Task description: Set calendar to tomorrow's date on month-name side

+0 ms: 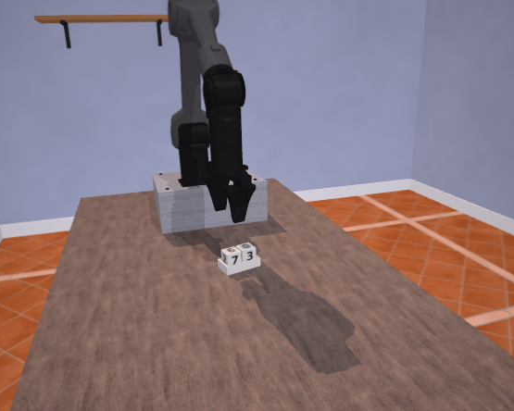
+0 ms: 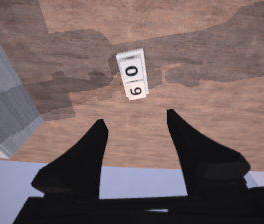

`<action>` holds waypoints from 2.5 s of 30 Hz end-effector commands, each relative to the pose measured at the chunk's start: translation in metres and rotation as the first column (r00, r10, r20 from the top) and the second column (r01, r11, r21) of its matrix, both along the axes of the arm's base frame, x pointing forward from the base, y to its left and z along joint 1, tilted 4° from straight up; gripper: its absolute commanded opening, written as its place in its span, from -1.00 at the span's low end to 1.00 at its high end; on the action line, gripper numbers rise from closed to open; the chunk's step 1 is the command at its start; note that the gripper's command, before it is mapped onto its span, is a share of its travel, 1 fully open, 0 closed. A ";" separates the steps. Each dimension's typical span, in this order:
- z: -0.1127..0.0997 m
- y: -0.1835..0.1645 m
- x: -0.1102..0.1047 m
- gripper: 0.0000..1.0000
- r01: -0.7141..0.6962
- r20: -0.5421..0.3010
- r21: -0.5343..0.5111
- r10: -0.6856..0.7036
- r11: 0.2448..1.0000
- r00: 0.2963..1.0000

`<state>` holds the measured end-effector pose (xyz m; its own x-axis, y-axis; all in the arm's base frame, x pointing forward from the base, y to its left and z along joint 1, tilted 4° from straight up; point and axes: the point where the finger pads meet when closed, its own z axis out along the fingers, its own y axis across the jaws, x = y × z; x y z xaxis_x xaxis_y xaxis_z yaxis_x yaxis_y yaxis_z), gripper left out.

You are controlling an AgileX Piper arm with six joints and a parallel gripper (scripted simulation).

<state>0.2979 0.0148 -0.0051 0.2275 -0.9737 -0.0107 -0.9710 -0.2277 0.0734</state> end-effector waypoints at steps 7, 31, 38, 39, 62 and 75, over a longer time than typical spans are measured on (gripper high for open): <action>0.015 0.001 0.002 1.00 -0.001 0.007 0.001 0.001 1.000 1.000; 0.084 0.001 0.007 1.00 -0.001 0.002 0.001 0.001 1.000 1.000; 0.084 0.001 0.007 1.00 -0.001 0.002 0.001 0.001 1.000 1.000; 0.084 0.001 0.007 1.00 -0.001 0.002 0.001 0.001 1.000 1.000; 0.084 0.001 0.007 1.00 -0.001 0.002 0.001 0.001 1.000 1.000; 0.084 0.001 0.007 1.00 -0.001 0.002 0.001 0.001 1.000 1.000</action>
